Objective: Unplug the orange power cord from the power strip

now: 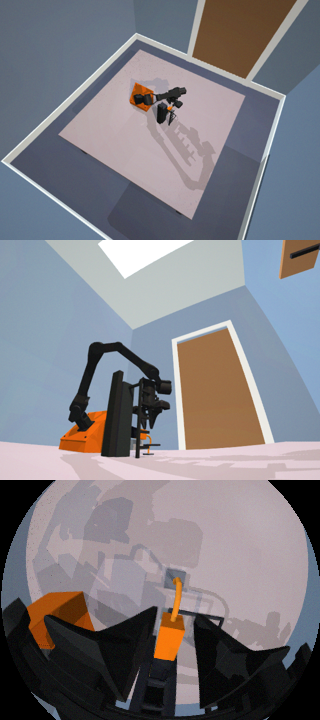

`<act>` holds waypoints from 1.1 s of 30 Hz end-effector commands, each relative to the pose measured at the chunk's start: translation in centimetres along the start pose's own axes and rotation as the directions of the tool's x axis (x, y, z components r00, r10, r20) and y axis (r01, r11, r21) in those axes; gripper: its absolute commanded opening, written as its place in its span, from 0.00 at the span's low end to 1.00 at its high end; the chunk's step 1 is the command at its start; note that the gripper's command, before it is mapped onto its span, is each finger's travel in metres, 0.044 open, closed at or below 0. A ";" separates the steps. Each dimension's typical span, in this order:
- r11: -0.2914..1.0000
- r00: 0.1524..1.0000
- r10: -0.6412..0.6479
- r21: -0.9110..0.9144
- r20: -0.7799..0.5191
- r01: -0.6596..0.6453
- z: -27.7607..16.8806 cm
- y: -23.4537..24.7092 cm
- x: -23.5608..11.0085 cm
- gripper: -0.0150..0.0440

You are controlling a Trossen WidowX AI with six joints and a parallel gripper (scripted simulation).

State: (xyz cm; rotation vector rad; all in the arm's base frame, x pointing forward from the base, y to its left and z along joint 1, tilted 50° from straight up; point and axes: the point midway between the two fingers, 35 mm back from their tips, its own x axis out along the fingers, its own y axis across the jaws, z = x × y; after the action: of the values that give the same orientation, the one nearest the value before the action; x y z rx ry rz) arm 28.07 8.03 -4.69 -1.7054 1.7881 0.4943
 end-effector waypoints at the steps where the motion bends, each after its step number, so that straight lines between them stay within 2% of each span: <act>1: 1.000 1.000 -0.001 0.003 0.002 0.001 -0.2 0.0 -0.2 0.53; 24: 1.000 1.000 0.000 0.002 0.000 0.000 -3.7 0.2 -0.1 0.53; 33: 1.000 1.000 0.000 0.002 0.000 0.000 -3.8 0.2 0.5 0.53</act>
State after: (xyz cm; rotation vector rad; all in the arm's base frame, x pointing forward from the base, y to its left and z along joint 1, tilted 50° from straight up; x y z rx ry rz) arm 27.29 5.50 -2.05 -1.6991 1.7875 0.4909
